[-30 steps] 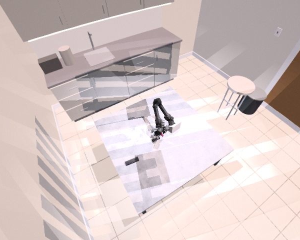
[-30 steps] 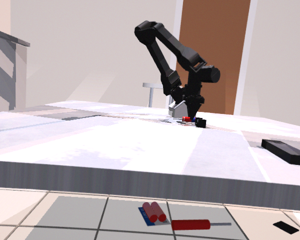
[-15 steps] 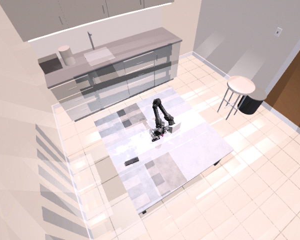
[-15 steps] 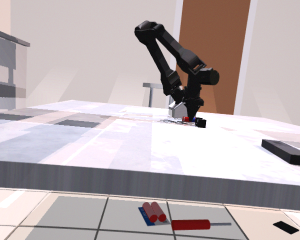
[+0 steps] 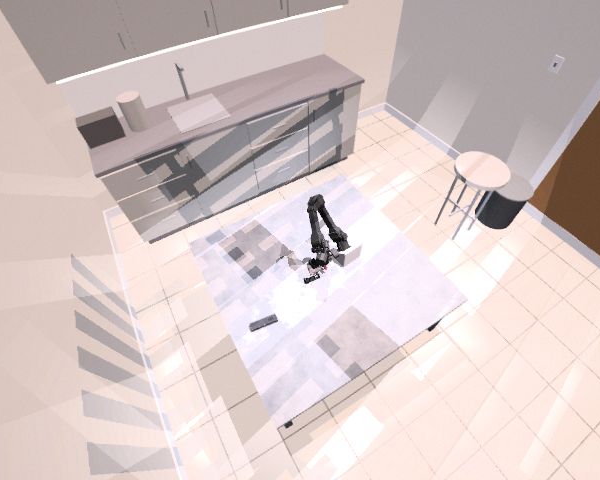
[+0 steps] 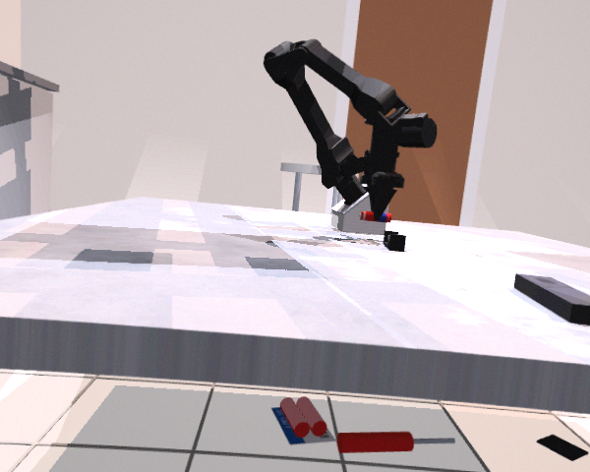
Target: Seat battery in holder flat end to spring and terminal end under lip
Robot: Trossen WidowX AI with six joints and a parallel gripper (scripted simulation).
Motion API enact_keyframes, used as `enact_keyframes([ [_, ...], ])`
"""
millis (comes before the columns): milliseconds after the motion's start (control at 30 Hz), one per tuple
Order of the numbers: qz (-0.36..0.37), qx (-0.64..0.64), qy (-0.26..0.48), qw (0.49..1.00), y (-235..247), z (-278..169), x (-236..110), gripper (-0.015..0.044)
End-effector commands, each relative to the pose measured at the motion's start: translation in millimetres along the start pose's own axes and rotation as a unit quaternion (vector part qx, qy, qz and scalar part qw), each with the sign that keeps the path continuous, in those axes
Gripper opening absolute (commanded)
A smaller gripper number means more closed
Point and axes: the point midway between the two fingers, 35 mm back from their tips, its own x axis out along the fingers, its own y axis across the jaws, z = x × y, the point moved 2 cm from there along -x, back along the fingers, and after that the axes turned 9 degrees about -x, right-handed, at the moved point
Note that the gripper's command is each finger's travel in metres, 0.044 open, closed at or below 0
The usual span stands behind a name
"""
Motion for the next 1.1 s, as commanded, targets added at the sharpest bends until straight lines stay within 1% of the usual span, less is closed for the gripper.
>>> enact_keyframes([
  [0,-0.001,0.003,0.001,1.0,0,0,-10,0.0059],
  [67,-0.001,-0.012,0.001,1.0,2,0,-11,0.0059],
  [267,-0.001,-0.143,0.002,0.99,20,-2,-17,0.0059],
  [533,0.0,-0.318,0.002,0.948,46,-4,-25,0.0059],
  [767,0.0,-0.465,0.001,0.885,69,-5,-31,0.0059],
  [1067,0.001,-0.632,0.0,0.775,97,-6,-36,0.0059],
])
